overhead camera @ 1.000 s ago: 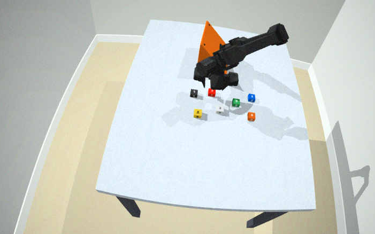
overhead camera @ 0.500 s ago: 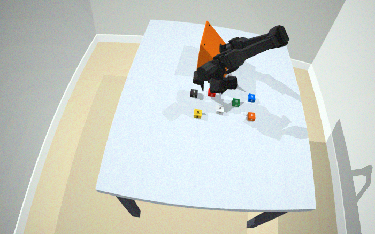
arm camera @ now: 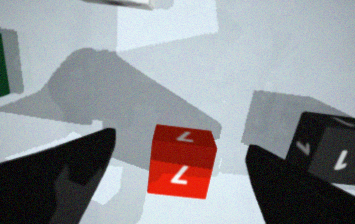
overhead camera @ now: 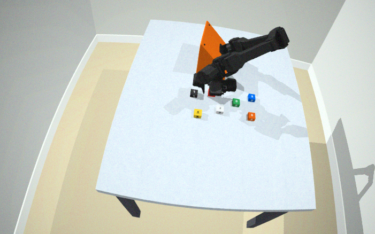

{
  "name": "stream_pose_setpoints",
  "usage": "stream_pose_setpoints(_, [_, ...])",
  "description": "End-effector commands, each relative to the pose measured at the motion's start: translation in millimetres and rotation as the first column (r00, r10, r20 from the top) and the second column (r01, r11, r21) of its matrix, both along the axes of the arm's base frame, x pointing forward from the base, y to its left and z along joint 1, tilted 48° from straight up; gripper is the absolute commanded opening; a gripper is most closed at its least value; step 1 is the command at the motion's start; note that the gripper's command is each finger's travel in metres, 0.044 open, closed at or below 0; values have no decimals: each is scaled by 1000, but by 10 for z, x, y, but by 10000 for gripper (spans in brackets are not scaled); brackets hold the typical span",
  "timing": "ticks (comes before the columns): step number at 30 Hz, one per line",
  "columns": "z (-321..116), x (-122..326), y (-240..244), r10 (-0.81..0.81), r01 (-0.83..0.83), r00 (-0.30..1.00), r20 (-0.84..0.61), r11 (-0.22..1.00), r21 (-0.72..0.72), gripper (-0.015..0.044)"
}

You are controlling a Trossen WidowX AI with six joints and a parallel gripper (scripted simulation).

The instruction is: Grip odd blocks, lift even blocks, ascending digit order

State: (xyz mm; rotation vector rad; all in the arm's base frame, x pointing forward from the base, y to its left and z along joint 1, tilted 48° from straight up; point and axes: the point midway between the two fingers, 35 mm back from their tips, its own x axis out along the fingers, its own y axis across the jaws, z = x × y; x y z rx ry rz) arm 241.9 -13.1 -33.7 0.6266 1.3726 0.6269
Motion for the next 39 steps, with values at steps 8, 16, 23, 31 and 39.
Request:
stream_pose_setpoints(8, [-13, -3, 14, -3, 3, 1000, -5, 1000, 6, 120])
stream_pose_setpoints(16, [-13, -3, 14, -3, 3, 1000, -5, 1000, 6, 120])
stream_pose_setpoints(23, [-13, -3, 14, -3, 3, 1000, -5, 1000, 6, 172])
stream_pose_setpoints(31, [-13, -3, 14, -3, 3, 1000, -5, 1000, 6, 383])
stream_pose_setpoints(39, [232, -35, -255, -3, 3, 1000, -6, 1000, 4, 400])
